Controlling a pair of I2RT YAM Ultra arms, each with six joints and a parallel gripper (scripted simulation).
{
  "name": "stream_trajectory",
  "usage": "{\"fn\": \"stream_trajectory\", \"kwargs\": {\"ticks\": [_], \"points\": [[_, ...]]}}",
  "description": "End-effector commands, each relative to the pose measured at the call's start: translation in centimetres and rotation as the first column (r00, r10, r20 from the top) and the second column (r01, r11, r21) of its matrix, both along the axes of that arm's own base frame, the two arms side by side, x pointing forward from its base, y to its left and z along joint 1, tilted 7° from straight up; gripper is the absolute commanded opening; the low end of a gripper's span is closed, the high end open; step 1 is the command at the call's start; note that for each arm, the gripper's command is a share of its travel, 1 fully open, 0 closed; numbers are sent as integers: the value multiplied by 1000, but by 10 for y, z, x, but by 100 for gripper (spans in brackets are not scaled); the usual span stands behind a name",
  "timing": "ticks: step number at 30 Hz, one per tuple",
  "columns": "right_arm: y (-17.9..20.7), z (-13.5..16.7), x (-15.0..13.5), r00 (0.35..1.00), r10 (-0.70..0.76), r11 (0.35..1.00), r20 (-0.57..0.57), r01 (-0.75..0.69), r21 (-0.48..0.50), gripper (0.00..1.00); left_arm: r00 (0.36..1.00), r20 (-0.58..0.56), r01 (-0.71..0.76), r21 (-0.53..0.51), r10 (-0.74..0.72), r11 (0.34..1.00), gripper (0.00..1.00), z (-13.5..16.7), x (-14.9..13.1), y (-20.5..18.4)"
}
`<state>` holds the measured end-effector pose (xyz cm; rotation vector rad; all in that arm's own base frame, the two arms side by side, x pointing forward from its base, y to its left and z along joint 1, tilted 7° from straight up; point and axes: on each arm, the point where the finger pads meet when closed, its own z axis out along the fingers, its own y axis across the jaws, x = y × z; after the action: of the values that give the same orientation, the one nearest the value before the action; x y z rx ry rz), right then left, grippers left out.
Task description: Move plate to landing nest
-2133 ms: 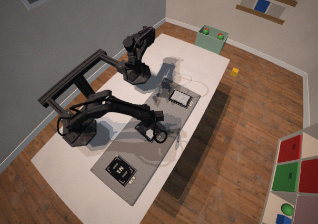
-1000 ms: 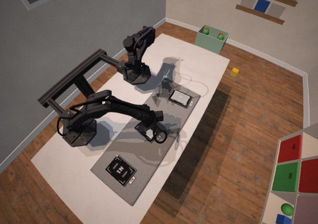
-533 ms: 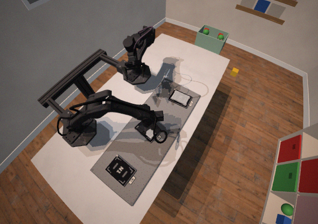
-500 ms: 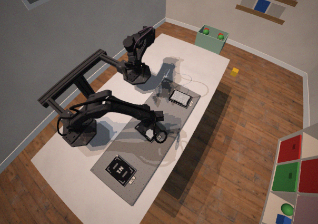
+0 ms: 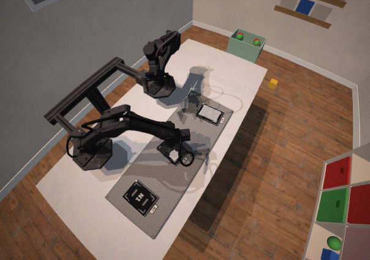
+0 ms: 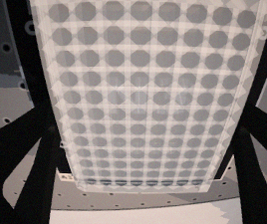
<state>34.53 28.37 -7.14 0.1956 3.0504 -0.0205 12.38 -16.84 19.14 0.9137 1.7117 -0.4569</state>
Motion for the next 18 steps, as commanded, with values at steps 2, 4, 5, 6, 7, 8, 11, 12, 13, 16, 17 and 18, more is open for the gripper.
{"fn": "stream_trajectory", "kwargs": {"ticks": [2, 4, 5, 6, 7, 8, 11, 12, 13, 16, 17, 18], "points": [[8, 9, 10, 999, 2, 1000, 44, -3, 20, 82, 1000, 7, -5, -37, 6, 999, 100, 14, -1, 4], [10, 15, 11, 998, 1, 1000, 57, -3, 29, 82, 1000, 7, -5, -37, 6, 999, 100, 14, -1, 4], [10, 17, 11, 998, 1, 1000, 60, -3, 30, 82, 1000, 7, -5, -37, 6, 999, 100, 14, -1, 4], [8, 15, 8, 998, 2, 1000, 55, -3, 25, 82, 1000, 7, -5, -37, 6, 999, 100, 14, -1, 4], [8, 16, 7, 998, 2, 1000, 57, -4, 25, 82, 1000, 7, -5, -37, 6, 999, 100, 14, -1, 4], [8, 16, 7, 998, 2, 1000, 57, -4, 25, 82, 1000, 7, -5, -37, 6, 999, 100, 14, -1, 4], [8, 18, 7, 998, 3, 1000, 60, -5, 27, 82, 1000, 7, -5, -37, 6, 999, 100, 14, -1, 4], [7, 19, 6, 998, 3, 1000, 61, -5, 28, 82, 1000, 7, -5, -37, 6, 999, 100, 14, -1, 4], [7, 19, 6, 998, 3, 1000, 61, -5, 28, 82, 1000, 7, -5, -37, 6, 999, 100, 14, -1, 4], [7, 20, 6, 998, 4, 1000, 61, -5, 28, 82, 1000, 7, -5, -37, 6, 999, 100, 14, -1, 4], [7, 20, 5, 998, 4, 1000, 58, -5, 26, 82, 1000, 7, -5, -37, 6, 999, 100, 14, -1, 4], [6, 20, 5, 998, 4, 1000, 57, -5, 25, 82, 1000, 7, -5, -37, 6, 999, 100, 14, -1, 4]]}}
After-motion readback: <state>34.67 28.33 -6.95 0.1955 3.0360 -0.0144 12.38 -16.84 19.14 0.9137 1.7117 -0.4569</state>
